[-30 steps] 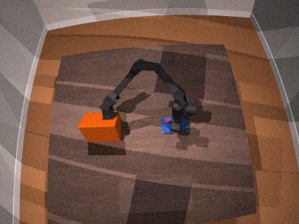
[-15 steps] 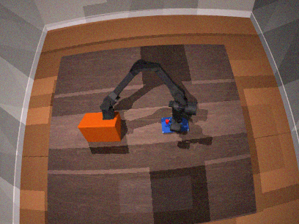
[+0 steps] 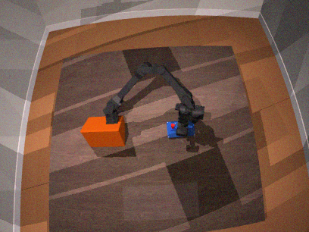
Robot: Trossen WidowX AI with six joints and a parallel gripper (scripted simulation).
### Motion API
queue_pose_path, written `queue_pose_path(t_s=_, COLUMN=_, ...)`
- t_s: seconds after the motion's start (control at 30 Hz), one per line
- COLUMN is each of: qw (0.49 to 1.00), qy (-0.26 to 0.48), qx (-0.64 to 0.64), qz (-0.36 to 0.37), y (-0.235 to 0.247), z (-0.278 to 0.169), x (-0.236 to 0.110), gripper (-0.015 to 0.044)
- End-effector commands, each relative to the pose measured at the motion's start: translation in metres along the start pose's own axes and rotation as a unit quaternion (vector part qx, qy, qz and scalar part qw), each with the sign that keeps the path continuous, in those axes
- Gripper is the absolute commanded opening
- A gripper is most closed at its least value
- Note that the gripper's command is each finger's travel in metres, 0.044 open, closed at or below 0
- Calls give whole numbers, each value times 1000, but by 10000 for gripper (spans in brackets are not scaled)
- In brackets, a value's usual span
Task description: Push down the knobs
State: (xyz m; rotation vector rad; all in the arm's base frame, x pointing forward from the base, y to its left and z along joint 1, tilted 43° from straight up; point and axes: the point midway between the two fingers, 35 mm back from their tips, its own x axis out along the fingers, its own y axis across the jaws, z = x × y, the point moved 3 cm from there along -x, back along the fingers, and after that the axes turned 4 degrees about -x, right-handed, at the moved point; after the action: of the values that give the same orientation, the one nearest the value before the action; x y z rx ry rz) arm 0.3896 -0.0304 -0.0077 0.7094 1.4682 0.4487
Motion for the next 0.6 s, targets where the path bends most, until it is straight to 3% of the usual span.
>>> queue_pose_path(t_s=0.0, qw=1000, qy=-2, qx=-2, qz=0, y=0, z=1, x=-7, gripper=0)
queue_pose_path(t_s=0.17, qw=1000, qy=-1, qx=-2, qz=0, y=0, z=0, x=-14, gripper=0)
queue_pose_path(t_s=0.47, qw=1000, qy=2, qx=1, qz=1, y=-1, z=-2, x=-8, gripper=236)
queue_pose_path(t_s=0.57, qw=1000, qy=2, qx=2, qz=-3, y=-4, z=-26, x=-16, gripper=315)
